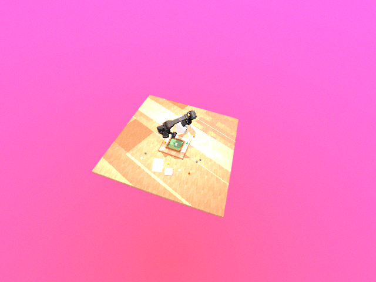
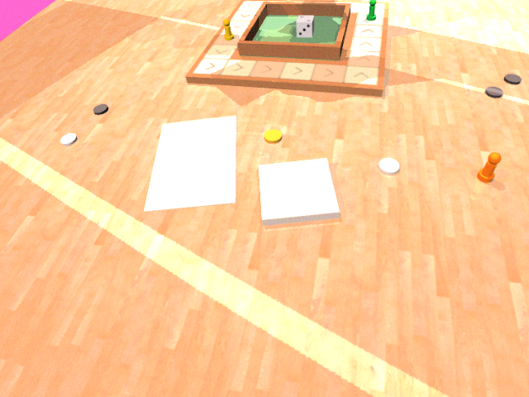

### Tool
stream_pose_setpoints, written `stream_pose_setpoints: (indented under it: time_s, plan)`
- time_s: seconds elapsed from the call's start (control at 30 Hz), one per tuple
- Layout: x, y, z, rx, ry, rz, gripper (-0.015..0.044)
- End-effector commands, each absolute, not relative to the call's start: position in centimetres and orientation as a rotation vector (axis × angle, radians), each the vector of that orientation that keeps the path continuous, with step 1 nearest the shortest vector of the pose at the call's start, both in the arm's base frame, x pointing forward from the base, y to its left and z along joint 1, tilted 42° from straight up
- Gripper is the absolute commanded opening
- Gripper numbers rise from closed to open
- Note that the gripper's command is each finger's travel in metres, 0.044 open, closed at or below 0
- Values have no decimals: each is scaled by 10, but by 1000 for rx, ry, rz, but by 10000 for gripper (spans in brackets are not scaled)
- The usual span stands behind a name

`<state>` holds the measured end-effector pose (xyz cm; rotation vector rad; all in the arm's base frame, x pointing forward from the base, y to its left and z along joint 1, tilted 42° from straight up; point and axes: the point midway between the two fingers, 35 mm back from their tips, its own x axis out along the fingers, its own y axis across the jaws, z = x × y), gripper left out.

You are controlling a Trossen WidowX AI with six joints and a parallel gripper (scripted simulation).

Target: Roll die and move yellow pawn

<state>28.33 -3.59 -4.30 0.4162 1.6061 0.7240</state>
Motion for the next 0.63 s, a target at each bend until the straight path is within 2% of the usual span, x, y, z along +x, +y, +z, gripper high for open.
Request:
stream_pose_setpoints:
  time_s: [0.0,0.23,0.27,0.6]
  plan:
    - [263,-40,-7,410,1596,715,440]
    - [197,-31,59,418,1604,714,440]
    - [220,-36,43,414,1593,709,440]
    - [220,-36,43,414,1593,709,440]
